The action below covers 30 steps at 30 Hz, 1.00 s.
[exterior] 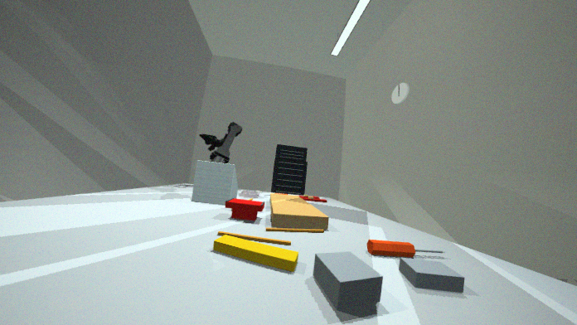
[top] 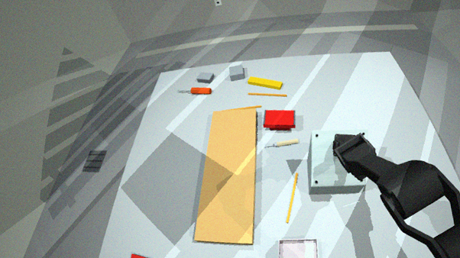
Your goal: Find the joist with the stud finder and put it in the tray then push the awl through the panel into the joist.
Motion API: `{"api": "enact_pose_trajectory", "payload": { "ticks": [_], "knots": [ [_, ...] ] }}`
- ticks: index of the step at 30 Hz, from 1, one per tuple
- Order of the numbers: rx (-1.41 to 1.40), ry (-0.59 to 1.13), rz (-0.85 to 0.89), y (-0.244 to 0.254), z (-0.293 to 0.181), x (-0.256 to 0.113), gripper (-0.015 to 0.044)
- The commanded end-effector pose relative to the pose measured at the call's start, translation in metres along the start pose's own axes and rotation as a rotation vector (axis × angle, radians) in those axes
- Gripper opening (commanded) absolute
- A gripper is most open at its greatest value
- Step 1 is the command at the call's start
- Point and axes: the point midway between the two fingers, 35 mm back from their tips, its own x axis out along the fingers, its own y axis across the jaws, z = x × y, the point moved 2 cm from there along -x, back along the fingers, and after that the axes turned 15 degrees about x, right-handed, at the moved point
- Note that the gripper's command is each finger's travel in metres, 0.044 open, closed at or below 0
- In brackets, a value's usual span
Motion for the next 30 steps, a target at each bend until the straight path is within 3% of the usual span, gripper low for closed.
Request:
{"api": "enact_pose_trajectory", "payload": {
  "ticks": [1, 10, 30],
  "knots": [
    [-0.001, -0.001, 0.002, 0.0, 0.0, 0.0, 0.0426],
    [-0.071, -0.121, 0.161, 0.019, 0.037, -0.046, 0.044],
    [-0.292, -0.596, 0.554, 0.048, 0.109, -0.22, 0.044]
  ]
}}
